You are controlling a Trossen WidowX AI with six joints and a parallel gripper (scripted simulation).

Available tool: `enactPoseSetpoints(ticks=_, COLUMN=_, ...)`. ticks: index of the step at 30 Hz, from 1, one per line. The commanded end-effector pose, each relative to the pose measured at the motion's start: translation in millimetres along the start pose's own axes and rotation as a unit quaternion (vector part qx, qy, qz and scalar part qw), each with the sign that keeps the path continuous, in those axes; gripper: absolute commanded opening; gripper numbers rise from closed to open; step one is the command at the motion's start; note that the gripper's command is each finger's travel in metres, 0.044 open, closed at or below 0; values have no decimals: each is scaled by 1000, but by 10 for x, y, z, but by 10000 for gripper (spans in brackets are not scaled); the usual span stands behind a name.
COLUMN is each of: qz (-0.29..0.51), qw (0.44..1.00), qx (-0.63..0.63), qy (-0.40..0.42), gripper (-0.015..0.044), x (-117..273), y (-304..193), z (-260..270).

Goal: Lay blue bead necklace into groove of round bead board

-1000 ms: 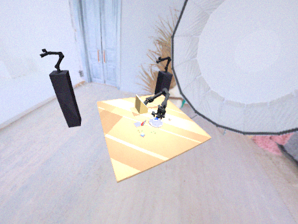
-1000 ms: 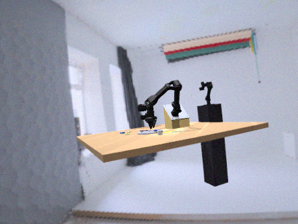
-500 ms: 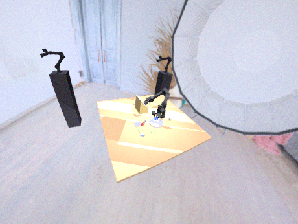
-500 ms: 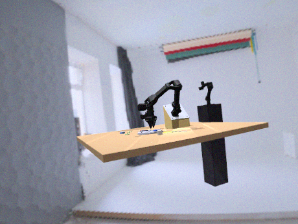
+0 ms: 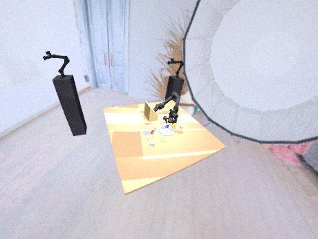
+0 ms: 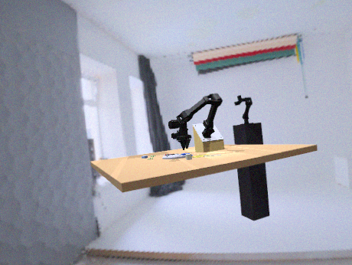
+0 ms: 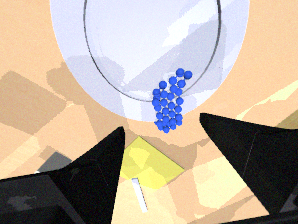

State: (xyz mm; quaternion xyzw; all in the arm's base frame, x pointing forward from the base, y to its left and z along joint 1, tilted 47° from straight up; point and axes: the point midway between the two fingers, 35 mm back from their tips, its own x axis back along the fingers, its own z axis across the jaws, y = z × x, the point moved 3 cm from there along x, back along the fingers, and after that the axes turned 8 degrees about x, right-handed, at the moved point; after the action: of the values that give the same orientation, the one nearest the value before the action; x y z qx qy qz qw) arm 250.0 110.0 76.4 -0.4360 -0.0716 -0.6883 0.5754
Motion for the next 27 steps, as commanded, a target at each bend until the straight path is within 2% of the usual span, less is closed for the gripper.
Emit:
enactPoseSetpoints(ticks=1, qz=2, qw=1000, qx=-13, qy=0, gripper=380, x=11, y=-87, z=-9)
enactPoseSetpoints(ticks=27, qz=2, qw=1000, qx=-12, qy=1, gripper=380, x=-335, y=-86, z=-7)
